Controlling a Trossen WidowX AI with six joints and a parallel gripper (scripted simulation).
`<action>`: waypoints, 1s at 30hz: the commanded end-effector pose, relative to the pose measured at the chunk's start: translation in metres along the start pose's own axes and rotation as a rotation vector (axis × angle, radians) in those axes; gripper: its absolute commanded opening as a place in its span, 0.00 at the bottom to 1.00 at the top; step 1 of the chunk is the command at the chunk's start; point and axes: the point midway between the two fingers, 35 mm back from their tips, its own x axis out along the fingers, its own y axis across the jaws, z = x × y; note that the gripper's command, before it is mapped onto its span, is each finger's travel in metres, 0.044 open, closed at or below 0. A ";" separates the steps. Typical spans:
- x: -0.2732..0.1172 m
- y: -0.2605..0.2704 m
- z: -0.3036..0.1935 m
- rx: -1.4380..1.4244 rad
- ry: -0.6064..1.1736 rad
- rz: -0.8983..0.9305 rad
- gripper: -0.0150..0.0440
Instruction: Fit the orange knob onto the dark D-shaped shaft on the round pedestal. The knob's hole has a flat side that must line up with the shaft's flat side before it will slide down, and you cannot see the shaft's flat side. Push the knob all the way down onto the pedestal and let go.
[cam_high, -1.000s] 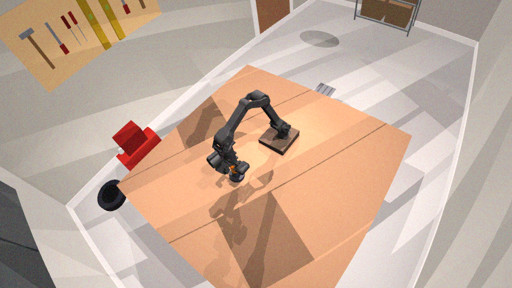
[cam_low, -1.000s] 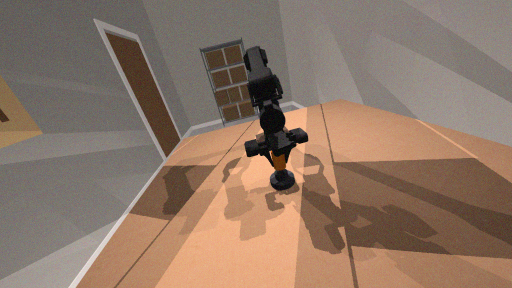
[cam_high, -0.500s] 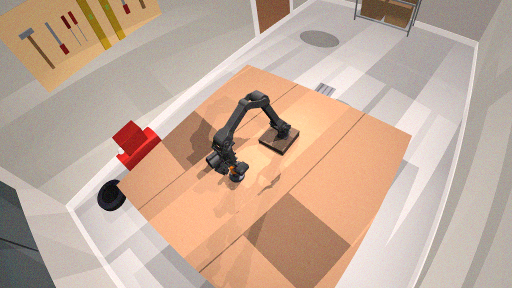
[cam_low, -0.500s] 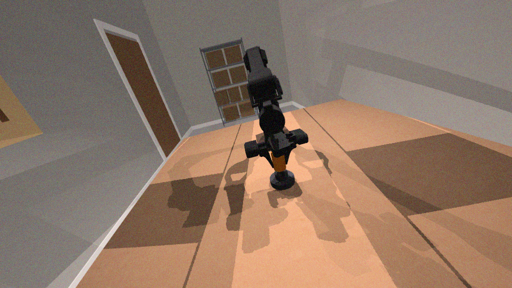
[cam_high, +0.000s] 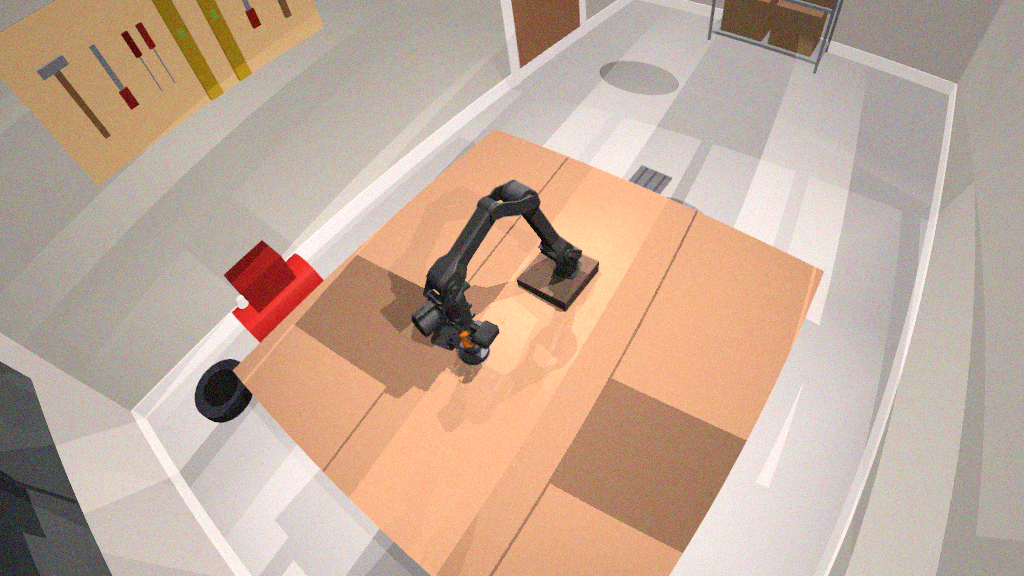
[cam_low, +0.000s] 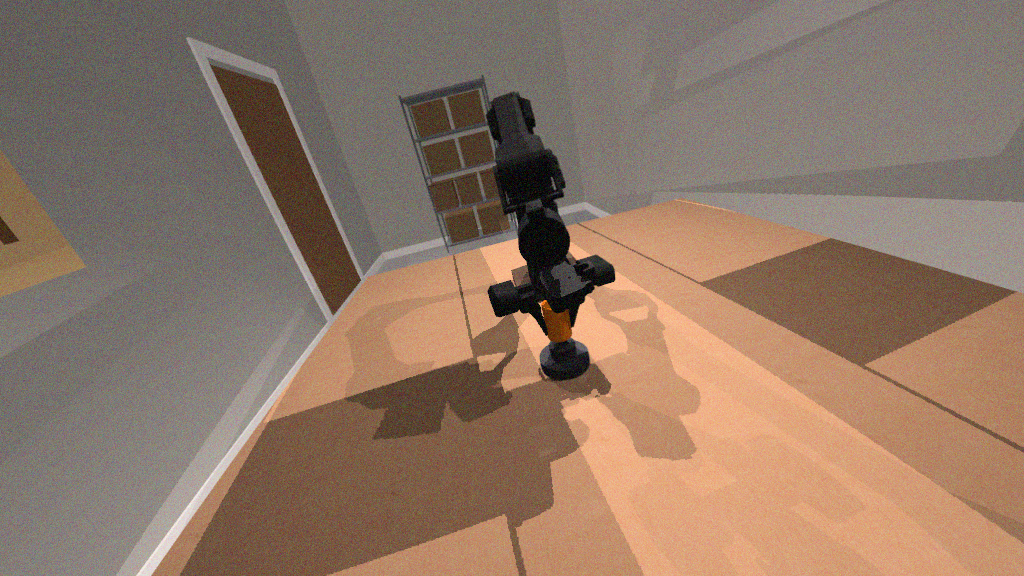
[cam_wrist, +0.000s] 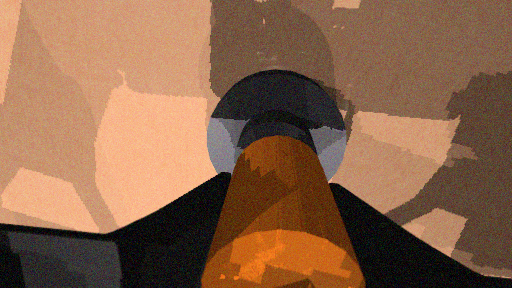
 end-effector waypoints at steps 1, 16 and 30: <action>-0.004 0.001 -0.001 -0.116 -0.008 0.000 0.25; 0.002 0.001 -0.002 -0.127 -0.007 0.000 0.25; 0.000 0.001 0.000 -0.127 -0.008 0.000 0.25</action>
